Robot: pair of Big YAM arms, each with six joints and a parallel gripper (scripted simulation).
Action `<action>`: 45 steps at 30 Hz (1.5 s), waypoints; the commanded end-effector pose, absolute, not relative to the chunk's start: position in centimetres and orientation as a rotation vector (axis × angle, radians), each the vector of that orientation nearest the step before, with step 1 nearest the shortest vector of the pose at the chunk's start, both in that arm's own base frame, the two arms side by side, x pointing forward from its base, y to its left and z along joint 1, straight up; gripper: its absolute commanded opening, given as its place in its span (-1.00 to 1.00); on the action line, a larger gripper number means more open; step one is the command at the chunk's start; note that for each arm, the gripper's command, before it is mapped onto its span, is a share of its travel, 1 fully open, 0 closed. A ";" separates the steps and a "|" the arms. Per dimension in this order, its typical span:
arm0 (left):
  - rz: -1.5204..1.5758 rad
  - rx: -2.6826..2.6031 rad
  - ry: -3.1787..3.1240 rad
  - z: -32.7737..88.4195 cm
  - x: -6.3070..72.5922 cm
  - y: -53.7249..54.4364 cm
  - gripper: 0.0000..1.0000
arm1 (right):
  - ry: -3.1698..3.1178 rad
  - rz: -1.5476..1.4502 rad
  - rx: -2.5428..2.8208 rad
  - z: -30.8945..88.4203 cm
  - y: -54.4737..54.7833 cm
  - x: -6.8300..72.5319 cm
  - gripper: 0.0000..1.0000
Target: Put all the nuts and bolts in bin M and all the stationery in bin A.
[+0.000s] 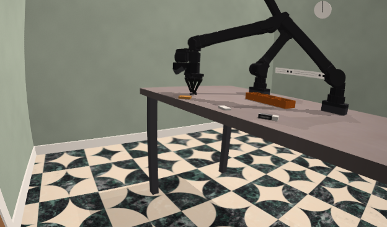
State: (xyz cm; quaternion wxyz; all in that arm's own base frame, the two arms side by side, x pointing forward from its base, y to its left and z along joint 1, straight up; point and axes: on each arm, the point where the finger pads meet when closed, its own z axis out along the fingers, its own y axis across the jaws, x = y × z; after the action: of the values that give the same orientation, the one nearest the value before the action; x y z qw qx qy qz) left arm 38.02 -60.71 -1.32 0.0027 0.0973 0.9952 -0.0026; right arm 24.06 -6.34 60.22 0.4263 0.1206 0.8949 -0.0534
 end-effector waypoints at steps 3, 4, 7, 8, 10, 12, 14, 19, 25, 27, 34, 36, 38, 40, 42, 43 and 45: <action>-0.039 0.307 3.108 0.5 37.9 -61.0 -0.43 | 2.239 -0.140 0.295 60.3 -6.3 23.5 1.00; -0.035 0.307 3.110 0.4 37.9 -60.9 -0.43 | 2.239 -0.140 0.295 60.3 -6.3 23.5 1.00; -0.054 0.306 3.101 1.0 38.2 -61.4 -0.43 | 2.239 -0.140 0.295 60.3 -6.3 23.5 1.00; -0.057 0.306 3.099 1.1 38.3 -61.5 -0.43 | 2.239 -0.140 0.295 60.3 -6.3 23.5 1.00; -0.050 0.307 3.103 0.8 38.3 -61.4 -0.43 | 2.239 -0.140 0.295 60.3 -6.3 23.5 1.00; -0.050 0.307 3.103 0.9 38.3 -61.5 -0.43 | 2.239 -0.140 0.295 60.3 -6.3 23.5 1.00; -0.054 0.306 3.100 1.2 38.4 -61.5 -0.43 | 2.239 -0.140 0.295 60.3 -6.3 23.5 1.00; -0.078 0.305 3.088 2.1 38.8 -62.0 -0.43 | 2.239 -0.140 0.295 60.3 -6.3 23.5 1.00; -0.041 0.307 3.107 -0.8 38.6 -61.6 -0.43 | 2.239 -0.140 0.295 60.3 -6.3 23.5 1.00; -0.019 0.308 3.118 -2.3 38.3 -61.1 -0.43 | 2.239 -0.140 0.295 60.3 -6.3 23.5 1.00; -0.017 0.308 3.119 -2.9 38.3 -61.0 -0.43 | 2.239 -0.140 0.295 60.3 -6.3 23.5 1.00; -0.012 0.308 3.122 -3.0 38.3 -60.8 -0.43 | 2.239 -0.140 0.295 60.3 -6.3 23.5 1.00; -0.010 0.308 3.123 -3.2 38.3 -60.7 -0.43 | 2.239 -0.140 0.295 60.3 -6.3 23.5 1.00; -0.008 0.308 3.124 -3.3 38.2 -60.7 -0.43 | 2.239 -0.140 0.295 60.3 -6.3 23.5 1.00; 0.006 0.309 3.131 -3.5 38.1 -60.4 -0.43 | 2.239 -0.140 0.295 60.3 -6.3 23.5 1.00; 0.011 0.309 3.133 -3.7 38.0 -60.2 -0.43 | 2.239 -0.140 0.295 60.3 -6.3 23.5 1.00; 0.000 0.309 3.128 -3.4 38.2 -60.4 -0.43 | 2.239 -0.140 0.295 60.3 -6.3 23.5 1.00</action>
State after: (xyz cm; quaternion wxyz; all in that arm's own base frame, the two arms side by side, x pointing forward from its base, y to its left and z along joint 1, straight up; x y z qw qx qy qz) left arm 37.88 -60.49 -2.15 0.0020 0.0973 0.9953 -0.0017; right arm 24.06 -6.34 60.22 0.4263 0.1206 0.8949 -0.0534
